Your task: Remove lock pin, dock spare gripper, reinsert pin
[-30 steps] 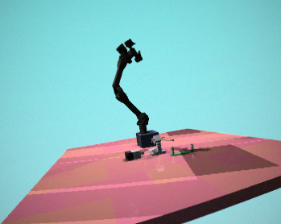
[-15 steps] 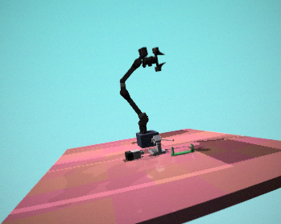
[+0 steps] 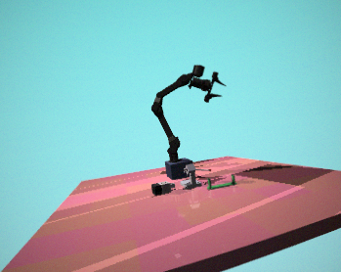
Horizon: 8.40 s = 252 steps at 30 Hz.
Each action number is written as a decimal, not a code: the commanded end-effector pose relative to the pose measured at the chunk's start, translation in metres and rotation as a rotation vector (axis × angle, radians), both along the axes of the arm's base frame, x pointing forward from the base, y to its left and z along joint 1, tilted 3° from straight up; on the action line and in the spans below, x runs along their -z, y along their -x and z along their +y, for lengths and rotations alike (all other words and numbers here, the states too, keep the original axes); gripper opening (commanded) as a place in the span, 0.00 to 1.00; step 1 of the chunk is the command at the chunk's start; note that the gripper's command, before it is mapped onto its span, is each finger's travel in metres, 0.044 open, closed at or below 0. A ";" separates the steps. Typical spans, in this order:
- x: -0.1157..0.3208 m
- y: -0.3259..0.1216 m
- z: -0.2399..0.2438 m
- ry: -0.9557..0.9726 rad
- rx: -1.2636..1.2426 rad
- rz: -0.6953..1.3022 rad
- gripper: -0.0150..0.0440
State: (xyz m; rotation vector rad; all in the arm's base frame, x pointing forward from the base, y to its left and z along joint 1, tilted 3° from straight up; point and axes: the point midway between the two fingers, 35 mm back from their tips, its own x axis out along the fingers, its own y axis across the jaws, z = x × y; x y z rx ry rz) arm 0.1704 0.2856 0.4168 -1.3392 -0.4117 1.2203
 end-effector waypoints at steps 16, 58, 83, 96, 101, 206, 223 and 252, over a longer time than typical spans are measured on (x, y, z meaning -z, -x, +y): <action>0.195 -0.127 -0.120 0.485 0.586 0.484 0.76; 0.381 -0.136 -0.240 0.720 0.890 0.887 0.76; 0.419 -0.137 -0.242 0.721 0.890 0.887 0.76; 0.419 -0.137 -0.242 0.721 0.890 0.887 0.36; 0.419 -0.137 -0.242 0.721 0.890 0.887 0.25; 0.396 -0.148 -0.171 0.522 0.787 0.961 0.25; 0.381 -0.146 -0.165 0.526 0.782 0.969 0.25; 0.367 -0.188 -0.153 0.526 0.799 0.986 0.25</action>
